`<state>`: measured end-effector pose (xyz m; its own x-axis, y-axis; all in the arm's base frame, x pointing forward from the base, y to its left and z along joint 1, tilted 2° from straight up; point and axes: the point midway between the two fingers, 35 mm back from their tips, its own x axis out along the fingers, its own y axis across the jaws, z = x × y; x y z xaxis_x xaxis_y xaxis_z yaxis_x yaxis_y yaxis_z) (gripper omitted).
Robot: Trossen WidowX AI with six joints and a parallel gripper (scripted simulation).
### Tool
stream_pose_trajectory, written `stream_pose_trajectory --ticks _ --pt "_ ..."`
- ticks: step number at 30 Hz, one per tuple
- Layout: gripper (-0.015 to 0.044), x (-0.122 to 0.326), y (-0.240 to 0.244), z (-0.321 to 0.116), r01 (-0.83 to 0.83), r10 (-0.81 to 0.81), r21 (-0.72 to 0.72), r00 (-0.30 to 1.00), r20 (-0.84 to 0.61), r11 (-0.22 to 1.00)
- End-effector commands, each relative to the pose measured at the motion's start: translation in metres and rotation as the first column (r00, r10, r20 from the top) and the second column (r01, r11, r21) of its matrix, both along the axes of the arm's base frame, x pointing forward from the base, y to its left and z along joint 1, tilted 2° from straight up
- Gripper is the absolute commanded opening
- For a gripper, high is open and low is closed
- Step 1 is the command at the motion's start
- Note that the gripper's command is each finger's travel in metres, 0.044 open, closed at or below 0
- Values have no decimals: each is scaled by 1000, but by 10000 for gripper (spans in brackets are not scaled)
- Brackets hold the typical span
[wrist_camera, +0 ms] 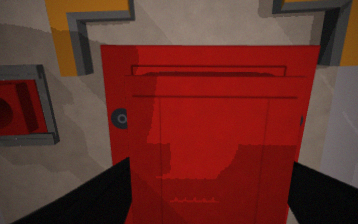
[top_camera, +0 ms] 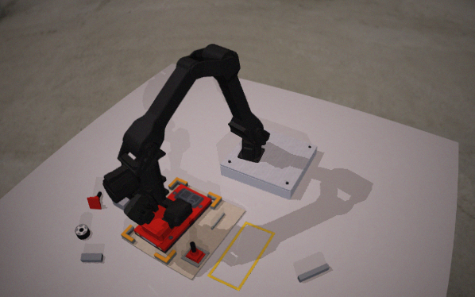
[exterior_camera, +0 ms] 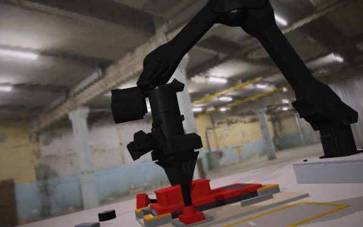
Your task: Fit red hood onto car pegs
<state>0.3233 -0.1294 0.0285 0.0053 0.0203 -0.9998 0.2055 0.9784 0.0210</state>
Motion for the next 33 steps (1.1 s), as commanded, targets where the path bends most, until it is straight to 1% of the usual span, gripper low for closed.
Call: stream_pose_trajectory --ticks 1,17,23,25,30,33 --pt "26 0 0 0 0 0 0 1000 0 1000" --pt "440 0 0 0 0 0 0 1000 0 1000" --pt "440 1 -1 8 0 0 0 1000 -1 1000" --pt "440 2 -1 20 0 0 -1 1000 -2 1000" --pt "440 1 -2 66 0 0 -2 1000 -6 1000" --pt "440 1 -1 72 0 0 -2 1000 -7 1000"
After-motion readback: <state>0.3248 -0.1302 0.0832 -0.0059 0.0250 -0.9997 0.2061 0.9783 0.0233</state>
